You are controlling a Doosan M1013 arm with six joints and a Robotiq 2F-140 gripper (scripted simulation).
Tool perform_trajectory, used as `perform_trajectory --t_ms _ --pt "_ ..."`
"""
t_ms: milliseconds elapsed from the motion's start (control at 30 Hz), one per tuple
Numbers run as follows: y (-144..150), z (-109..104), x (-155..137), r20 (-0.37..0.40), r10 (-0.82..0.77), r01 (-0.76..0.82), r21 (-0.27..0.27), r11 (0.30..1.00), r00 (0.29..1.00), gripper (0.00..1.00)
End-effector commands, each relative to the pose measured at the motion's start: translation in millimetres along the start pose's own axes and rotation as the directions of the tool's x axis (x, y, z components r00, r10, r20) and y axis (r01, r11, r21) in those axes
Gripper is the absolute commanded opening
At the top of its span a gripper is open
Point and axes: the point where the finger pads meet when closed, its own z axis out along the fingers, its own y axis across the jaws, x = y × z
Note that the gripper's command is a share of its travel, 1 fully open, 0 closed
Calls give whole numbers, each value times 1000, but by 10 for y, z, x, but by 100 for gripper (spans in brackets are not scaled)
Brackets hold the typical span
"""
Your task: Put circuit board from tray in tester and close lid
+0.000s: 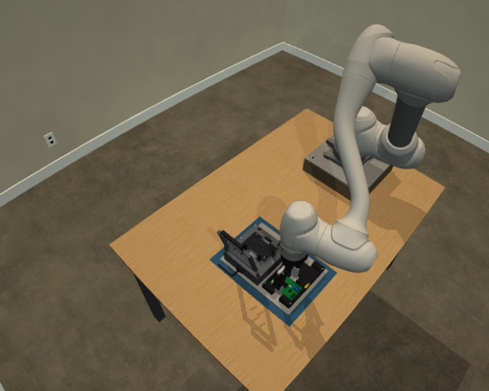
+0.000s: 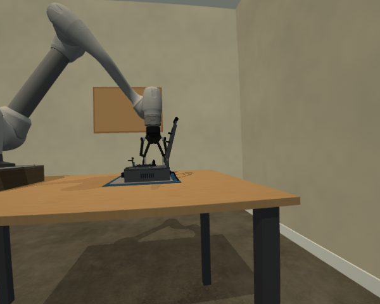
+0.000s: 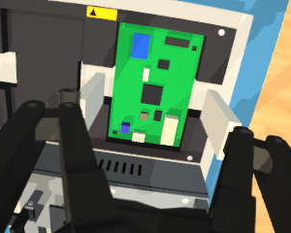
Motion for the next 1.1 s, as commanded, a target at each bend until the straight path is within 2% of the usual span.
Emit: perform_trajectory --t_ms 0,1067 --pt "-9 21 -7 4 -2 2 1 1000 1000 58" --pt "-21 52 -11 4 -2 2 1 1000 1000 58"
